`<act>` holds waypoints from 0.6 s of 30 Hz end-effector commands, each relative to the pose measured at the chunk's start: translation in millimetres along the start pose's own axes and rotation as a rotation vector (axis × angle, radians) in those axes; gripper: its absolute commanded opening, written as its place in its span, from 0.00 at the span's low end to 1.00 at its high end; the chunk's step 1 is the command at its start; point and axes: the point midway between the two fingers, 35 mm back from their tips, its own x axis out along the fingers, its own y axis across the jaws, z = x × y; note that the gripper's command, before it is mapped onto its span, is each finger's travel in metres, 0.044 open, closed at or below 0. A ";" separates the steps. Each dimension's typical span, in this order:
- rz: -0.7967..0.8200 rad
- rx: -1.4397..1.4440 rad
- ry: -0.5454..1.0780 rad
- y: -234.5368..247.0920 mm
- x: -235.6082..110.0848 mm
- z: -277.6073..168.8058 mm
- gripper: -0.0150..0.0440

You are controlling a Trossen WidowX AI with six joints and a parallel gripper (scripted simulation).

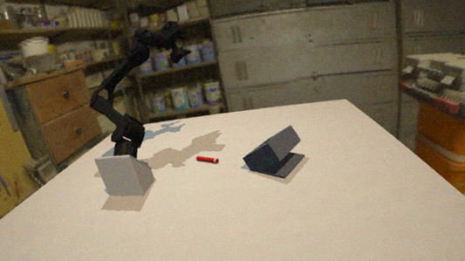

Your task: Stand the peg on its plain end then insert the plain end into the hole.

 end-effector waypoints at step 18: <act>-0.328 0.009 -0.187 -131.0 12.6 122.8 1.00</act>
